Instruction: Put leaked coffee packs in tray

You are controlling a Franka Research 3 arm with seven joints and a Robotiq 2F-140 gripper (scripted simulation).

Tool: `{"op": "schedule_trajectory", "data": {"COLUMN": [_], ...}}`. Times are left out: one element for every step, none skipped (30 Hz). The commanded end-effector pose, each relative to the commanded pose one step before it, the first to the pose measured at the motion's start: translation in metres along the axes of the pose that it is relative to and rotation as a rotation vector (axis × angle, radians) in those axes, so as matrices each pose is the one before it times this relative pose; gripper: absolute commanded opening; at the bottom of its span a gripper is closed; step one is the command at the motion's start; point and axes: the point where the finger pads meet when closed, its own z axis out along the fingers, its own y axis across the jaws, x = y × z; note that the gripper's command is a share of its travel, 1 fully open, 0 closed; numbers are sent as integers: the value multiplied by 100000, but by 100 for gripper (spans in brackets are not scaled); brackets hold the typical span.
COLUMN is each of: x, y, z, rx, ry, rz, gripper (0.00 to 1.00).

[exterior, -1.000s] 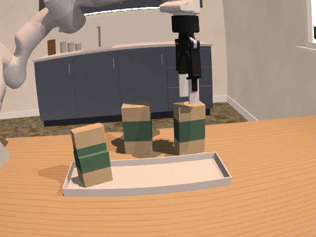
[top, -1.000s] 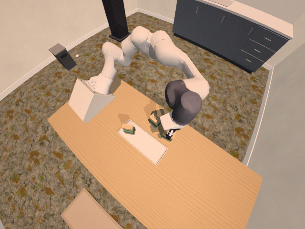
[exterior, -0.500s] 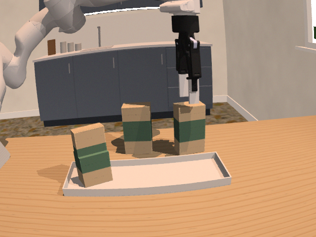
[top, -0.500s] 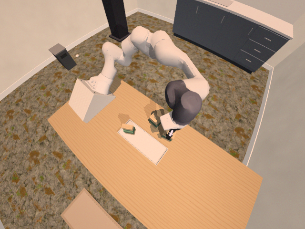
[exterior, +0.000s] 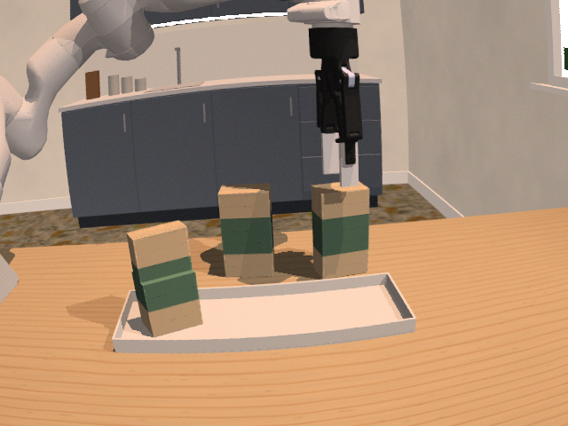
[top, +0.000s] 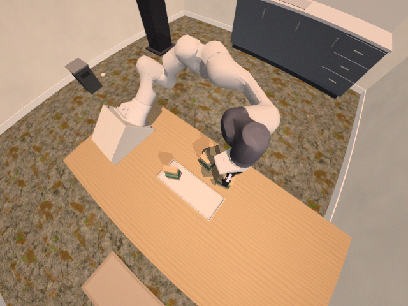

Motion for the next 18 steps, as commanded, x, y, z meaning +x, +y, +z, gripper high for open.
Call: {"op": "schedule_trajectory", "data": {"x": [-102, 0, 0, 0, 0, 0, 0, 0, 0, 0, 0, 0, 0, 0, 0, 0, 0, 0], "y": [-51, 0, 0, 0, 0, 0, 0, 0, 0, 0, 0, 0, 0, 0, 0, 0, 0, 0], "z": [12, 0, 0, 0, 3, 8, 15, 23, 33, 44, 56, 68, 0, 0, 81, 94, 108, 123], "rx": [-20, 0, 0, 0, 0, 0, 0, 0, 0, 0, 0, 0, 0, 0, 0, 0, 0, 0], "ry": [-287, 0, 0, 0, 0, 0, 0, 0, 0, 0, 0, 0, 0, 0, 0, 0, 0, 0], "rz": [-549, 0, 0, 0, 0, 0, 0, 0, 0, 0, 0, 0, 0, 0, 0, 0, 0, 0], "gripper": [55, 55, 55, 55, 55, 55, 55, 55, 55, 55, 55, 55, 55, 55, 55, 55, 55, 55]}}
